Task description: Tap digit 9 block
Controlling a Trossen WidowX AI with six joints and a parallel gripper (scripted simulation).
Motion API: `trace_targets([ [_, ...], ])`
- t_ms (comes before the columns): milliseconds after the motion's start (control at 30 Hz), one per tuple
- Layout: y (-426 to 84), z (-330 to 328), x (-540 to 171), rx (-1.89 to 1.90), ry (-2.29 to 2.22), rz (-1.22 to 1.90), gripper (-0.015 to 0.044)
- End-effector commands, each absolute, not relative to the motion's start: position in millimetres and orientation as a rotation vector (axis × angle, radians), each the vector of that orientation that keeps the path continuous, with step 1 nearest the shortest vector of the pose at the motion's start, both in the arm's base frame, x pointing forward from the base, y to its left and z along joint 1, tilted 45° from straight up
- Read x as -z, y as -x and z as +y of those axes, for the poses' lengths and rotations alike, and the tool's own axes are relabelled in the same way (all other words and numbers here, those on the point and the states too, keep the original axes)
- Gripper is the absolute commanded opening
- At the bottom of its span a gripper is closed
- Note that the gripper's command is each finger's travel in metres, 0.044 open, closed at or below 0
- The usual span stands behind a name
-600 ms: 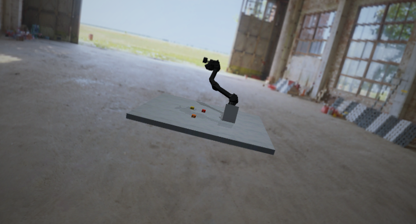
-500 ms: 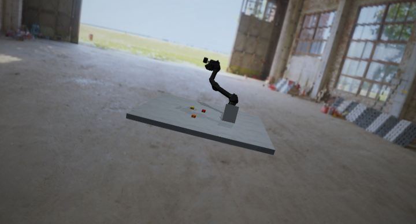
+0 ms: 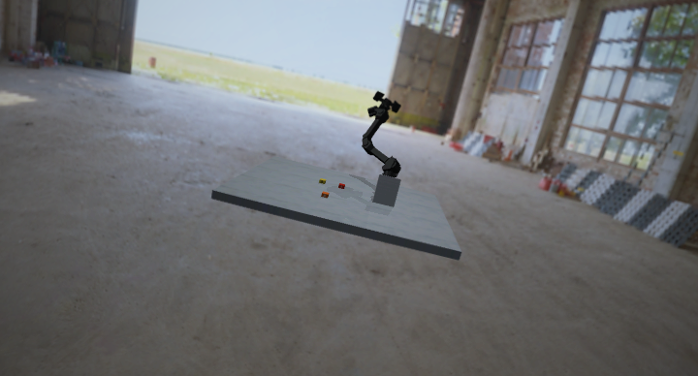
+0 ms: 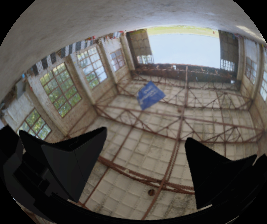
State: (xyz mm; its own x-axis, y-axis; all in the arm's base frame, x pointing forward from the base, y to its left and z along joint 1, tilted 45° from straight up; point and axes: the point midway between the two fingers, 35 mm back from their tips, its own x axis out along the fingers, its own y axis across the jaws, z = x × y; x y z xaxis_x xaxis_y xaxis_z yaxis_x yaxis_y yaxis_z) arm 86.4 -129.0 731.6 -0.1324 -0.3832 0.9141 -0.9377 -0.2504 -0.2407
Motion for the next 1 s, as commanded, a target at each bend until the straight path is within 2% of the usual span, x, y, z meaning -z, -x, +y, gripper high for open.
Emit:
trace_targets([
  [0,-22.9,-85.3,-738.2,-1.566,-1.394,-1.424,0.0400],
  [233,55.7,11.9,-726.1,-1.753,-0.990,-1.250,0.0400],
  [467,89.1,128.0,-684.6,-1.803,-0.599,-0.985,0.0400],
  [700,71.1,238.1,-616.9,-1.719,-0.260,-0.667,0.0400],
  [967,-1.7,325.2,-517.6,-1.493,0.040,-0.283,0.0400],
])
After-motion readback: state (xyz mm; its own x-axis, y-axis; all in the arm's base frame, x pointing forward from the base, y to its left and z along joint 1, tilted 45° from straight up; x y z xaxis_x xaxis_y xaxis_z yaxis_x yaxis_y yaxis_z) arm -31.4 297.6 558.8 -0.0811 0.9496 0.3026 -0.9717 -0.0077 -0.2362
